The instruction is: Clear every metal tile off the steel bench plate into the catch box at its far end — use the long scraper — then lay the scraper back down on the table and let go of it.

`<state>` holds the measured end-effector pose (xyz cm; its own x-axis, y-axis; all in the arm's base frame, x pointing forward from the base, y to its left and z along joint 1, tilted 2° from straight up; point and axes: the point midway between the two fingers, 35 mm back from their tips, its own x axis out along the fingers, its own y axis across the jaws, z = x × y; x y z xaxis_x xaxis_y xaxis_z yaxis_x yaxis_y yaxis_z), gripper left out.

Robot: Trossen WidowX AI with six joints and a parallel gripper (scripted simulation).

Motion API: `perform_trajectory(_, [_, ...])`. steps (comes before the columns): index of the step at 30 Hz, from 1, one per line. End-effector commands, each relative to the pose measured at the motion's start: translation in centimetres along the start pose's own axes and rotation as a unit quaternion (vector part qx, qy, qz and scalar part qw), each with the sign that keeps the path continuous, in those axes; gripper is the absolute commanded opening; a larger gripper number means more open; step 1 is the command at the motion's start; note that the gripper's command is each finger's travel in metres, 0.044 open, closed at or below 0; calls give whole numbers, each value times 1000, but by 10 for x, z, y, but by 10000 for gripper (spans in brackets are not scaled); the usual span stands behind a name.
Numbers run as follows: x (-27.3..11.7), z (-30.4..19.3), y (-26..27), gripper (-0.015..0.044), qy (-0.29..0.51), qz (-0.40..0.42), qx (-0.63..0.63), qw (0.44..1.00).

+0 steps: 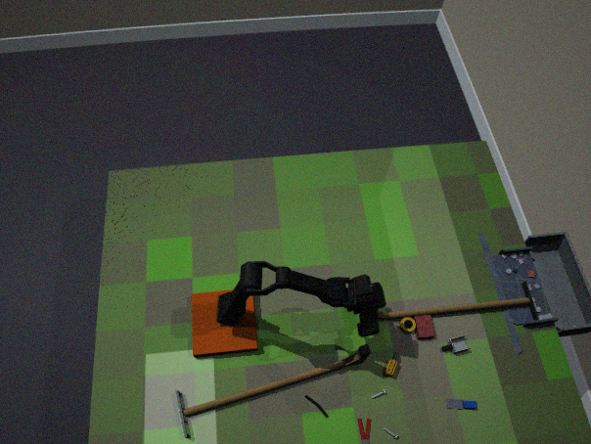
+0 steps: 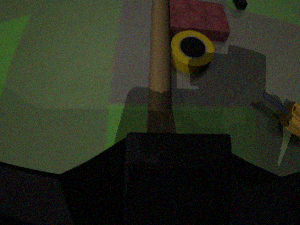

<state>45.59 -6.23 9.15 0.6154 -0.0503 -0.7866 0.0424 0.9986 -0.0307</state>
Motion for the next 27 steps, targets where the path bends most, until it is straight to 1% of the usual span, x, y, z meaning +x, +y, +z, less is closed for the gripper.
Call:
perform_trajectory(1, [-1,11,-1,0,-10,-2,2,1000])
perform_trajectory(27, [17,35,0,0,-11,-2,2,1000])
